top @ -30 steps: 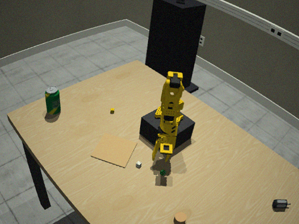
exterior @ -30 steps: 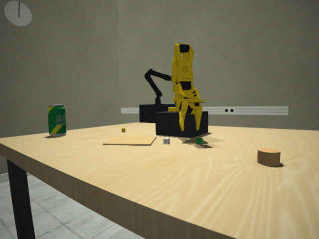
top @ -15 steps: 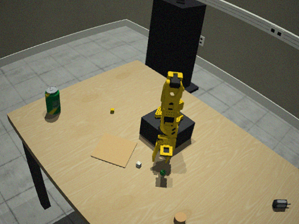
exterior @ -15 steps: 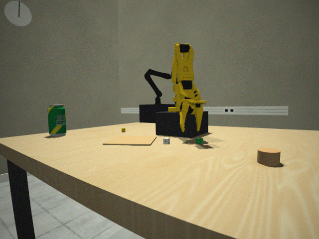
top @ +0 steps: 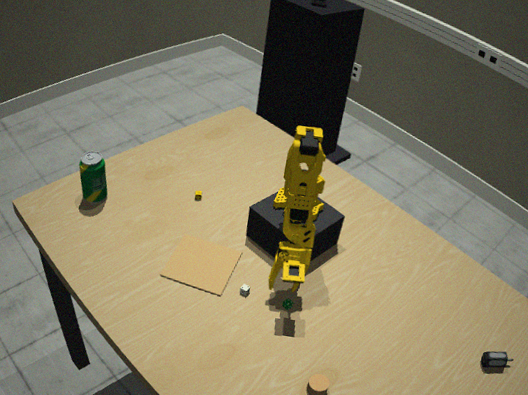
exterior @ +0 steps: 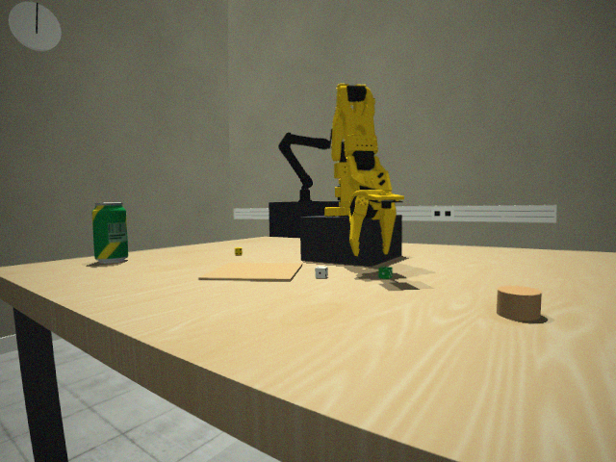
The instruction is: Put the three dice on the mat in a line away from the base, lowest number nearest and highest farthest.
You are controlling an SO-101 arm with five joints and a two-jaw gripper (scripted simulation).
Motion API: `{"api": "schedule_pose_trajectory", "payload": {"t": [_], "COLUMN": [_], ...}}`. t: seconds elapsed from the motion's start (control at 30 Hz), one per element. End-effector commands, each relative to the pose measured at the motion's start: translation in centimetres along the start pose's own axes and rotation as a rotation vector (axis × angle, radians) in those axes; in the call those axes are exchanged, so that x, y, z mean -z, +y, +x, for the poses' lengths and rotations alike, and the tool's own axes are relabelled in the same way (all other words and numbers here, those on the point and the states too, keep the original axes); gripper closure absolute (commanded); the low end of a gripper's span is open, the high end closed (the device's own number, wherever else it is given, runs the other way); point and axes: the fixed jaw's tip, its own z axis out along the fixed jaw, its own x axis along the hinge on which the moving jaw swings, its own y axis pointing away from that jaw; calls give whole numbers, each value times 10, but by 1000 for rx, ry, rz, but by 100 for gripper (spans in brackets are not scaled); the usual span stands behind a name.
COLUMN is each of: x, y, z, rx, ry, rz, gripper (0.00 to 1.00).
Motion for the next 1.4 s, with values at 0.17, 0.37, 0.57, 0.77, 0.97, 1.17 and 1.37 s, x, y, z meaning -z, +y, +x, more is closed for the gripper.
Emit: {"api": "schedule_pose_trajectory", "payload": {"t": [0.17, 0.37, 0.57, 0.77, 0.97, 1.17, 1.37], "x": [-1, -1, -1, -2, -2, -2, -2], "y": [2, 2, 2, 2, 2, 2, 2], "z": [-2, -2, -2, 2, 2, 2, 2], "rx": [14, 14, 14, 16, 16, 16, 16], "ry": [2, 2, 2, 16, 16, 16, 16], "rz": [-4, -4, -4, -4, -4, -4, -4], "gripper": [75, 75, 75, 75, 75, 75, 75]}}
